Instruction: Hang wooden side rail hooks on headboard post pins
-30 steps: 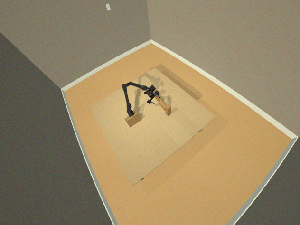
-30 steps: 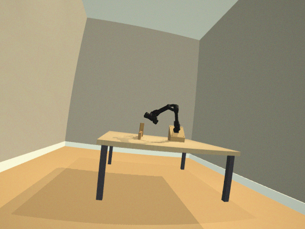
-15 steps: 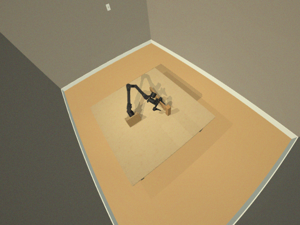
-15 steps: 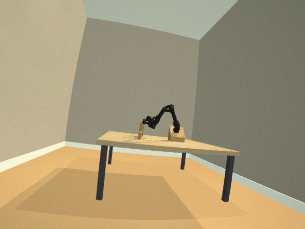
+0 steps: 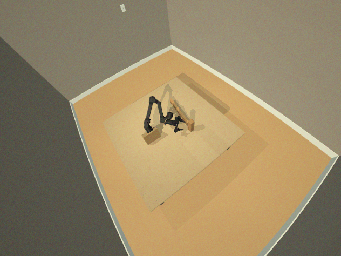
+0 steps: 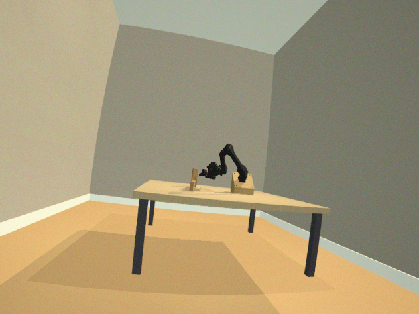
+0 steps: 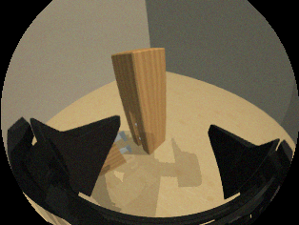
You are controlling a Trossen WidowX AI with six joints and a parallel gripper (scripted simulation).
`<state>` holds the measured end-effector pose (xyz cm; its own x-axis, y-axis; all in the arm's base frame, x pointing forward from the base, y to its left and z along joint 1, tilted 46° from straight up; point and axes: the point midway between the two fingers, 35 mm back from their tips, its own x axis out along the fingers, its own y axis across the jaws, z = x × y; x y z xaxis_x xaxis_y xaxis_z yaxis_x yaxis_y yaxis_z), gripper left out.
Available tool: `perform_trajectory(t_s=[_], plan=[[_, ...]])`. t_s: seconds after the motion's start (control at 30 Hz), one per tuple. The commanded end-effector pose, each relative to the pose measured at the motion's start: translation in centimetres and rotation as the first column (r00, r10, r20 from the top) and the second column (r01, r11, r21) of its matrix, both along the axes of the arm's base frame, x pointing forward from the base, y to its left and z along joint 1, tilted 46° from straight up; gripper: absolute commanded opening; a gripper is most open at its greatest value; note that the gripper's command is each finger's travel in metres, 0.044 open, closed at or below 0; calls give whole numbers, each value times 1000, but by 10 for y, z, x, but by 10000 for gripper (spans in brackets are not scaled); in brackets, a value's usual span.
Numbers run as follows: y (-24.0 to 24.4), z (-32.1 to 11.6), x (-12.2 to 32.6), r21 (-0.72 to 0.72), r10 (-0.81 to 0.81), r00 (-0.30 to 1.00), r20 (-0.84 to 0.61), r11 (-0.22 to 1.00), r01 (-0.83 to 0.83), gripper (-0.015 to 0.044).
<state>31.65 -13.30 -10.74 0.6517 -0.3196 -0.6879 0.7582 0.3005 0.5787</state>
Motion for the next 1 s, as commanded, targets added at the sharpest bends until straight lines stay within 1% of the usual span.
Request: perform_trajectory(t_s=[0.0,0.1,0.87,0.97], plan=[[16,6,-29,-78,179,982,63,982,-174,440],[20,11,-35,-106,219,972,81,972,-210,440],[20,11,-35,-106,219,972,81,972,-210,440],[18,7,-30,-83,207,976,62,976,-202,440]])
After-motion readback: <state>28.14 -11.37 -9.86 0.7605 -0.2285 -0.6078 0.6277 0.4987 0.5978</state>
